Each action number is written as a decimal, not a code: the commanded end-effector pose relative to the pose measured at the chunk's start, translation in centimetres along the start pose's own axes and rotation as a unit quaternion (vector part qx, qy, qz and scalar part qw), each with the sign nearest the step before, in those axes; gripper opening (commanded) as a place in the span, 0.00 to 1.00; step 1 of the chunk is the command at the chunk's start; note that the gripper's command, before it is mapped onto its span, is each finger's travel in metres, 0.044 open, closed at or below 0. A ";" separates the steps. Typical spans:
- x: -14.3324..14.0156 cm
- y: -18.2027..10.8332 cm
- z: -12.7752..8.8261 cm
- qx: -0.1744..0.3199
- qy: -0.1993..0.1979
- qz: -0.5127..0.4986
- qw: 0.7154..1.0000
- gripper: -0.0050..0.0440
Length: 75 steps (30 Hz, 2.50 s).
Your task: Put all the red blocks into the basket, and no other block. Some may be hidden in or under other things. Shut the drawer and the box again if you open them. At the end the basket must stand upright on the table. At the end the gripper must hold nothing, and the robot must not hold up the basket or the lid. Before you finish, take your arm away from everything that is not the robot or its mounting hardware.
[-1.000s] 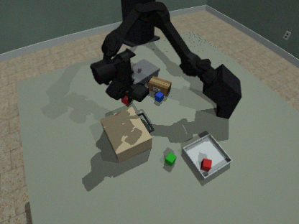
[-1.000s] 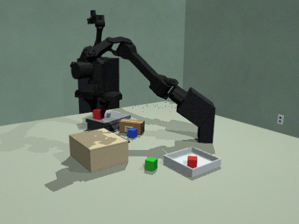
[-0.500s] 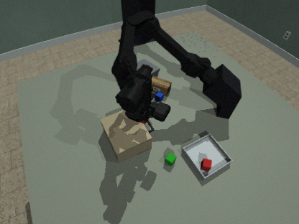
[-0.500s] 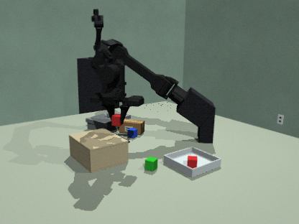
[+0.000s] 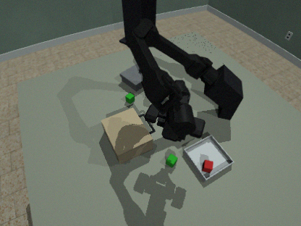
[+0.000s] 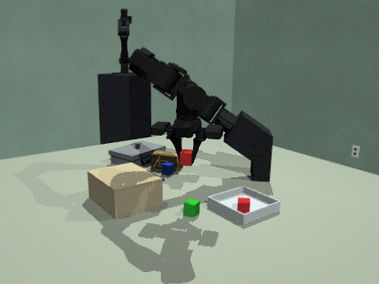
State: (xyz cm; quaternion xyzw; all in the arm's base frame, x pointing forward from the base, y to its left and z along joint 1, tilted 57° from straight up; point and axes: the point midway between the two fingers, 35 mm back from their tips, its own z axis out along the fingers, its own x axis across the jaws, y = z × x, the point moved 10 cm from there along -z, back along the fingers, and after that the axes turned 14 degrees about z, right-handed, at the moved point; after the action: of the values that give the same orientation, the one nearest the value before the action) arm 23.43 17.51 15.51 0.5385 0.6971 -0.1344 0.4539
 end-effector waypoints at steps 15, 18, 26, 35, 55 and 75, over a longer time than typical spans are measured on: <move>10.5 -5.0 0.1 0.002 -0.002 -0.046 0.999 0.10; 10.5 -5.0 0.1 0.002 -0.002 -0.046 0.999 0.10; 10.4 -5.1 4.1 0.002 -0.002 -0.046 0.999 0.10; 10.4 -5.1 8.1 0.002 -0.002 -0.046 0.999 0.10; 10.4 -5.1 10.9 0.002 -0.002 -0.046 0.999 0.10; 10.4 -5.1 12.1 0.002 -0.002 -0.046 0.999 0.56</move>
State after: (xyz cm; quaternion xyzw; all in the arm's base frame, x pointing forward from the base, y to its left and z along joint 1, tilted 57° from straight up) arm 24.83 14.14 -0.68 0.5063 0.7199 -0.1533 0.4494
